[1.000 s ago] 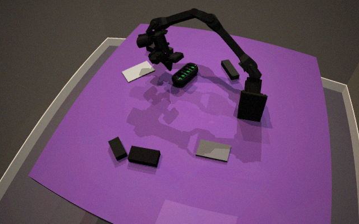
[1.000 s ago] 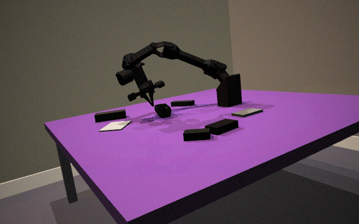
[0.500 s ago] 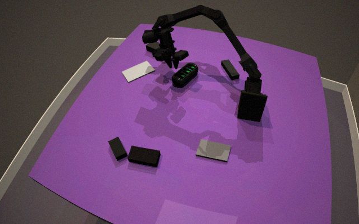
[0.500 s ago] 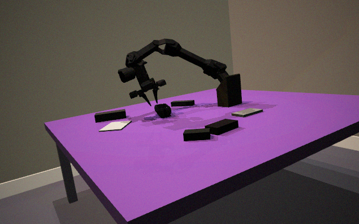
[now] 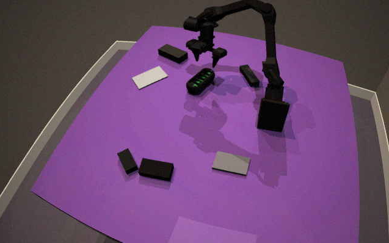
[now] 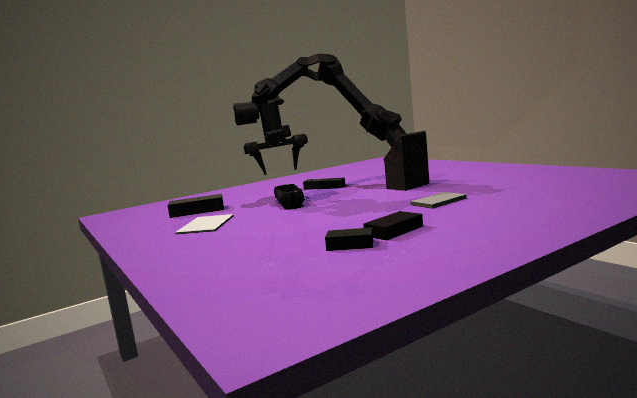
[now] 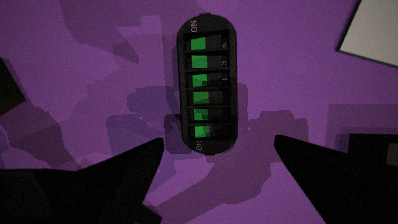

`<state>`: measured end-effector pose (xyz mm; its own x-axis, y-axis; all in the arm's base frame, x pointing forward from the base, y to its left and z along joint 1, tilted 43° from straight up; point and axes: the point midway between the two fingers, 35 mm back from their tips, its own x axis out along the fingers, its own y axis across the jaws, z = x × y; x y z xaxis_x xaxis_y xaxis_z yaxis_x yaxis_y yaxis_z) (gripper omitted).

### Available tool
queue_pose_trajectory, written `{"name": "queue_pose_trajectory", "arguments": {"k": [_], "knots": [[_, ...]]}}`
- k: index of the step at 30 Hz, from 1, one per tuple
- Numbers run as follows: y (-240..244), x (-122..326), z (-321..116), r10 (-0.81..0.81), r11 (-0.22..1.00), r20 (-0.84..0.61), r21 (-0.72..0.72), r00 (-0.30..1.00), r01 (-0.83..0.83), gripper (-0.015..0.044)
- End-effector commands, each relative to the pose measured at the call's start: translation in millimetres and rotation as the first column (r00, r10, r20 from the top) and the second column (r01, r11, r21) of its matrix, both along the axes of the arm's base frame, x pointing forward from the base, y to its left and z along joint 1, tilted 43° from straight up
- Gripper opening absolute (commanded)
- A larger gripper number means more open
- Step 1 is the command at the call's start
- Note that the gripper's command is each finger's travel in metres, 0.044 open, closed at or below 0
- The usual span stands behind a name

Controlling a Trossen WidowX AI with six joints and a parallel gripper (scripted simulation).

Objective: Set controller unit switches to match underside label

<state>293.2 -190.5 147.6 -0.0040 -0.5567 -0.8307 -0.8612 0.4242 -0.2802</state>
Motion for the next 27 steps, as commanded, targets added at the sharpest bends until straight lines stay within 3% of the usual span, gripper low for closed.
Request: {"name": "queue_pose_trajectory", "arguments": {"k": [1, 27], "knots": [[0, -12, 3, 0.026, 1.0, 0.025, -0.009, 0.999, -0.026, 0.044], [-27, -13, -24, 0.025, 1.0, 0.025, -0.01, 0.999, -0.025, 0.044]]}}
